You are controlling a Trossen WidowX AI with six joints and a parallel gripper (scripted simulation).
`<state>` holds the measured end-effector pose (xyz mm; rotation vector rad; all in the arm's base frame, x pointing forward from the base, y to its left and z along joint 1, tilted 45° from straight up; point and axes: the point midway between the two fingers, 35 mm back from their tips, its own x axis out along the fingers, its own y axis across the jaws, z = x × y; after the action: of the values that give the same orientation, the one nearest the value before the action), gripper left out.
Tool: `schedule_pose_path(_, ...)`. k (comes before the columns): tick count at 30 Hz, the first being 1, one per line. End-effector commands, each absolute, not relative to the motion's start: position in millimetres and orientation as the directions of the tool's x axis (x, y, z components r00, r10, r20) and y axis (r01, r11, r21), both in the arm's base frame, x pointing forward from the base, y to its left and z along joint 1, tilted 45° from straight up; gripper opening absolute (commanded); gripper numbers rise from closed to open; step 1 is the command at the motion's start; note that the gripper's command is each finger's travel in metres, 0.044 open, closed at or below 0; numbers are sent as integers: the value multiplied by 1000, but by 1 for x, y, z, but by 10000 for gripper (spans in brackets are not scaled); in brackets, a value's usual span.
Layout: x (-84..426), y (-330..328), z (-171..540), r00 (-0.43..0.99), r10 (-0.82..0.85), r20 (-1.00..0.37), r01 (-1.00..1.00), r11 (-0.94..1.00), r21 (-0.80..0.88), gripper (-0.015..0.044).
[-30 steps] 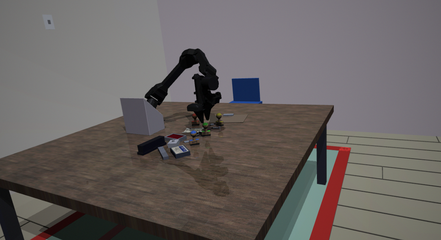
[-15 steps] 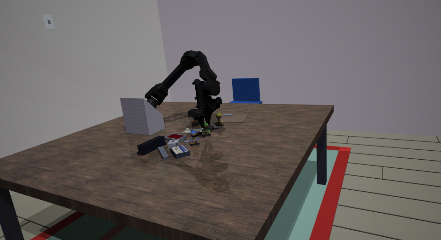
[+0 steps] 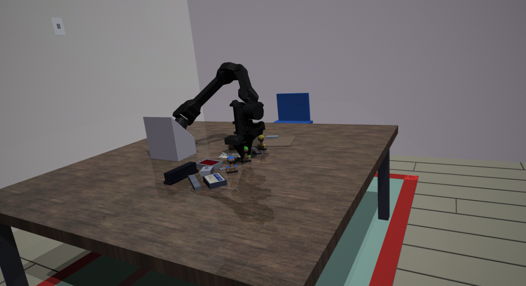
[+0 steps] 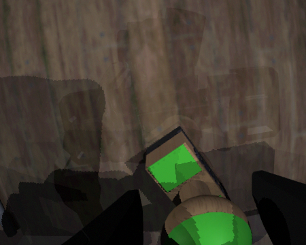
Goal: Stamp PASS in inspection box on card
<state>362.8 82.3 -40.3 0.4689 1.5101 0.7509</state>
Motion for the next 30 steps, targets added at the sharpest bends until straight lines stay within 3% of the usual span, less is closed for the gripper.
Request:
schedule_pose_path(1,361,85,-42,-97,700,-708,-141,695,706,219)
schedule_pose_path(4,362,83,-41,-95,694,-713,-149,698,700,166)
schedule_pose_path(18,362,83,-41,-95,694,-713,-149,698,700,73)
schedule_pose_path(21,362,83,-41,-95,694,-713,-149,699,700,0)
schedule_pose_path(30,363,80,-38,-94,693,-714,-149,700,699,0)
